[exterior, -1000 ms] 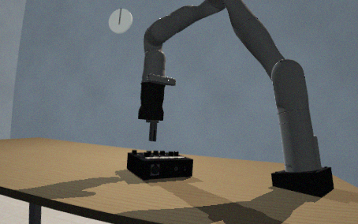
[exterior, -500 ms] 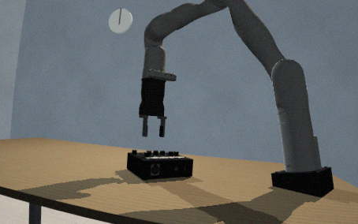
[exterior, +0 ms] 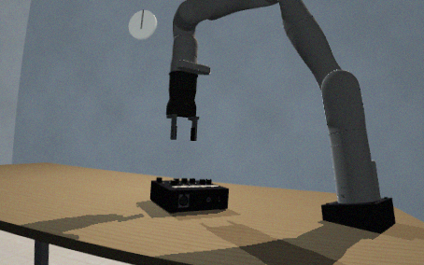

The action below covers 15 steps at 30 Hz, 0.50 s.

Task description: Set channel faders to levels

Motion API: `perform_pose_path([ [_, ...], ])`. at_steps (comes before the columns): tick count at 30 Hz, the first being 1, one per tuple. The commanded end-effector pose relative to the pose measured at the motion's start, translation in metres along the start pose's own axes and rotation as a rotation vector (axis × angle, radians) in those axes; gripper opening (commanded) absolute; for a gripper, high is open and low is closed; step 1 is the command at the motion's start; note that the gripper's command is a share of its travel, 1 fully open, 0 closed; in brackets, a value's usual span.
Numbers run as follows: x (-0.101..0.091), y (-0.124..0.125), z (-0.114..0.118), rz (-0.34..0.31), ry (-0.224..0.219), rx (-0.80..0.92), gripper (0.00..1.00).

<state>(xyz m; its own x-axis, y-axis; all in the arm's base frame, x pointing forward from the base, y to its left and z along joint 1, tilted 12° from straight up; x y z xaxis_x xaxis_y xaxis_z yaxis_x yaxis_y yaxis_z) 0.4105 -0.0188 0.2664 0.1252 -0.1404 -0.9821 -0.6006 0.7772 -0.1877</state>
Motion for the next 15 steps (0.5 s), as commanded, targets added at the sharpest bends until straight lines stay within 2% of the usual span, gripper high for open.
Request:
perform_pose_path([
  [1, -0.0082, -0.0034, 0.0009, -0.014, -0.009, 0.005, 1.0],
  [15, -0.011, -0.0033, 0.0009, -0.014, -0.009, 0.005, 1.0],
])
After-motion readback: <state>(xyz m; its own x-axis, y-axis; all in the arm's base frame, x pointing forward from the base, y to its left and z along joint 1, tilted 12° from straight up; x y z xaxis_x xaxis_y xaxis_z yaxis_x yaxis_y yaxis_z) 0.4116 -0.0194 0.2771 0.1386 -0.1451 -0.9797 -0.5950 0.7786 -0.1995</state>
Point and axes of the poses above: the point where the finger pads meet when closed, its own x axis out along the fingers, its own z axis across the jaws, y = z × x, the point moved 6 cm from there along -x, back along the fingers, and after that the axes turned 5 degrees about -x, right-handed, at the moved point
